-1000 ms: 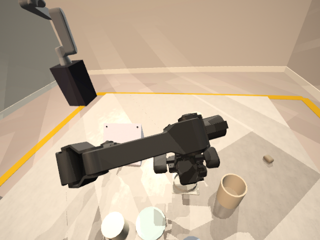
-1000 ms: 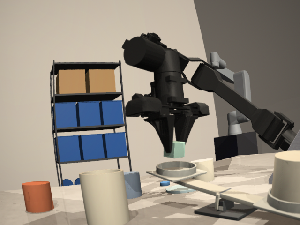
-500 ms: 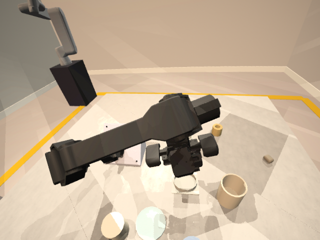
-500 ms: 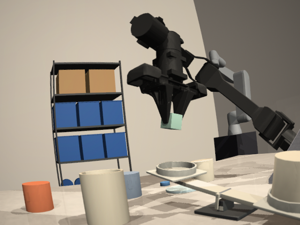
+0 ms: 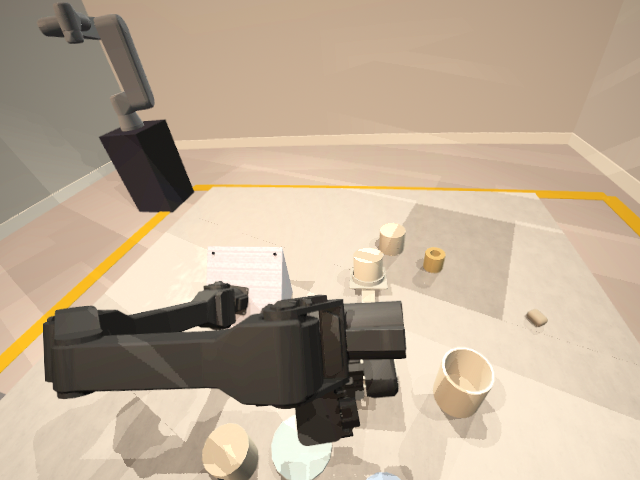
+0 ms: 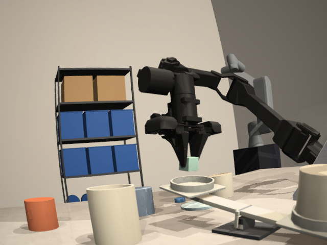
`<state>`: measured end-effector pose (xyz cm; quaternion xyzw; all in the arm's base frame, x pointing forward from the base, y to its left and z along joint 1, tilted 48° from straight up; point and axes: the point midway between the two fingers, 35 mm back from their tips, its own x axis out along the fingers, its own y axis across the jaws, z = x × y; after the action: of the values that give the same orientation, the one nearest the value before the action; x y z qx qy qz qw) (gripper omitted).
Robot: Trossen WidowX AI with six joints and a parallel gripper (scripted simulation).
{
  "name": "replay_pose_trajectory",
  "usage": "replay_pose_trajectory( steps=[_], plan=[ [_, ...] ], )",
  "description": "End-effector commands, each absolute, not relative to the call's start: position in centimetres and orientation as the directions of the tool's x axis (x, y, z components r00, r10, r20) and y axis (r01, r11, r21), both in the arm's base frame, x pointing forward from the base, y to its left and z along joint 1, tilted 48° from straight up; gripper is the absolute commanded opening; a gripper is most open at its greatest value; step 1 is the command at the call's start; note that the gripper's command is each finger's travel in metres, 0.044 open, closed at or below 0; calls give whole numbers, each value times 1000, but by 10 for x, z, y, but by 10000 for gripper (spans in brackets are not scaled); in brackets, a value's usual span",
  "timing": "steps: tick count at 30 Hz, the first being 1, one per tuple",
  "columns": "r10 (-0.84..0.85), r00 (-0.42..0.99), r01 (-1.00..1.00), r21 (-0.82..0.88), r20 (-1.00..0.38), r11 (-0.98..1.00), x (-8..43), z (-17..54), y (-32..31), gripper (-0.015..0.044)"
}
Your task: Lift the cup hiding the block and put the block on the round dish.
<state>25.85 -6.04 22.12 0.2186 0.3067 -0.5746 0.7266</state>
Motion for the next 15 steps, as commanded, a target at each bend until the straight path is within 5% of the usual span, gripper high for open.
replay_pose_trajectory(
  steps=[1, 15],
  plan=[
    [-720, 124, 974, -54, -683, 219, 238, 225, -87, 0],
    [-740, 82, 980, -81, -667, 181, 213, 219, -124, 0]
  ],
)
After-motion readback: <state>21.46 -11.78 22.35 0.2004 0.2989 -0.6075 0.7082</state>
